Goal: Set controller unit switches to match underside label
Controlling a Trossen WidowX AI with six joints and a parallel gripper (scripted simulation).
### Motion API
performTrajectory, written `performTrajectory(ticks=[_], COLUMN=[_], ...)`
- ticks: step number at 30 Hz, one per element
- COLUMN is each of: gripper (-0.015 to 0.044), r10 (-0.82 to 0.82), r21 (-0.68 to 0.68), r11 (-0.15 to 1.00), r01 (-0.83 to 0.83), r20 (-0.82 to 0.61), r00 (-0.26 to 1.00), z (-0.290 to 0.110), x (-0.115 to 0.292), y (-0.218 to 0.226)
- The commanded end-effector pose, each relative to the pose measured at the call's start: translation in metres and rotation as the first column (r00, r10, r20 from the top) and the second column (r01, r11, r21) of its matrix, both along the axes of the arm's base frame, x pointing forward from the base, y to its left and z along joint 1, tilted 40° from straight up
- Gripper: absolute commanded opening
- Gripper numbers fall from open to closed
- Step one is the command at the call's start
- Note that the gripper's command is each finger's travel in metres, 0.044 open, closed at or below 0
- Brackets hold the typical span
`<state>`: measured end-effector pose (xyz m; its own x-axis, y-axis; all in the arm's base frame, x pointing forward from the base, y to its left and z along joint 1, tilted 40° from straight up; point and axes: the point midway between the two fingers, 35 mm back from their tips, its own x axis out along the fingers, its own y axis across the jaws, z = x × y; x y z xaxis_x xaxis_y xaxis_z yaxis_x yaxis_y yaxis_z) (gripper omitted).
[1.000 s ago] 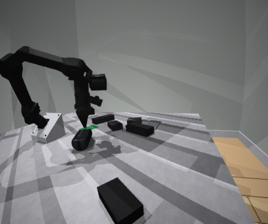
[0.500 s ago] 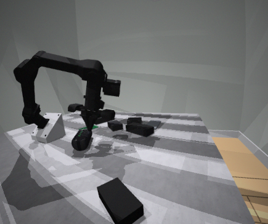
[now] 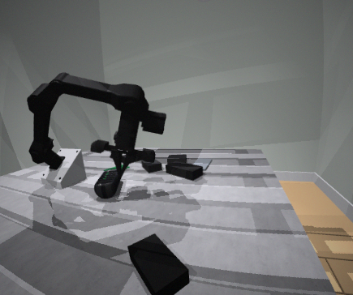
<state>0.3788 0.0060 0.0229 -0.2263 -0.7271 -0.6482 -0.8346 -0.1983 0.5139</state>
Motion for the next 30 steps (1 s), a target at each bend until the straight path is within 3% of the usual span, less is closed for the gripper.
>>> performTrajectory(ticks=[1, 30], gripper=[0.0000, 0.0000], r10=[0.006, 0.006], r21=[-0.003, -0.004], r11=[1.000, 1.000], r01=[-0.006, -0.007], r20=[-0.011, -0.009], r00=[1.000, 1.000], z=[-0.006, -0.040], x=[0.001, 0.001], y=[-0.005, -0.034])
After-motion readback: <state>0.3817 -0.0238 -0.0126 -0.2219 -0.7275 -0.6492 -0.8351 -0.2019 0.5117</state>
